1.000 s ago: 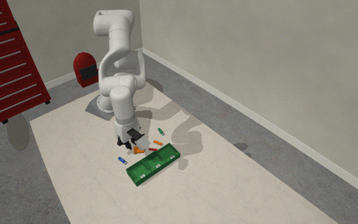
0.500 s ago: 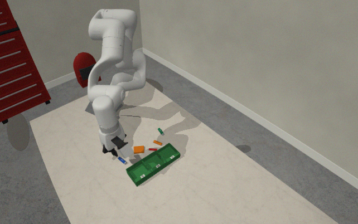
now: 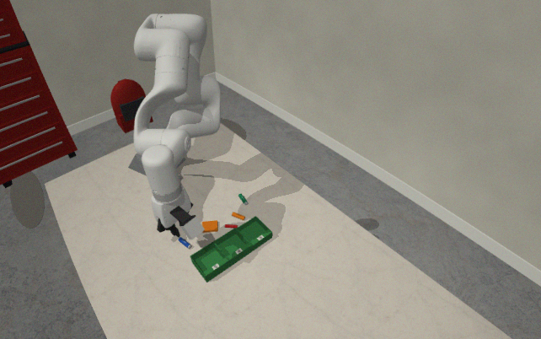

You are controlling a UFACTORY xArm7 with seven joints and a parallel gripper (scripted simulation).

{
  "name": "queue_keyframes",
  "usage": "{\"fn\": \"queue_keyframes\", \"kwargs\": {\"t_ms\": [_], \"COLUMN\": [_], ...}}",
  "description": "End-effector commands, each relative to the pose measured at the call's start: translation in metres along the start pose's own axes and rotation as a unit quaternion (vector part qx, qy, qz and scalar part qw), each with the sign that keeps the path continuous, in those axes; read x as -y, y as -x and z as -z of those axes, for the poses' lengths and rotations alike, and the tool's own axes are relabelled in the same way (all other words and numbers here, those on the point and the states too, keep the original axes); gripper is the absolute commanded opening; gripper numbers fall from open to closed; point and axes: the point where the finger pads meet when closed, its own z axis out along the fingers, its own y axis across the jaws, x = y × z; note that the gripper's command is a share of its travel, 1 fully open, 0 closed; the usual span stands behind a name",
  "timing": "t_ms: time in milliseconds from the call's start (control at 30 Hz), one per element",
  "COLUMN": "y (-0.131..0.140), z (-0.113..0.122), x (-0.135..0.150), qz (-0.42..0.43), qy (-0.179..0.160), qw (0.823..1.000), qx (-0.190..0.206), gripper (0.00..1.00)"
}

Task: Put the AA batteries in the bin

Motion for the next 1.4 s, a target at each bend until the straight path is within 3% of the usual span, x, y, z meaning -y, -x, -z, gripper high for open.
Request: {"fn": "queue_keyframes", "kwargs": {"t_ms": [0, 1033, 1367], "y": [-0.001, -0.001, -0.002], "z": [0.001, 0.001, -0.031], "x": [0.0, 0.001, 0.001], "qz": [0.0, 0.0, 0.0], "qy": [0.001, 0.001, 0.001], "qw": [1.0, 1.0, 1.0], "qx": [-0.001, -0.001, -0.001], "gripper": [0.28, 0.28, 0.28]}}
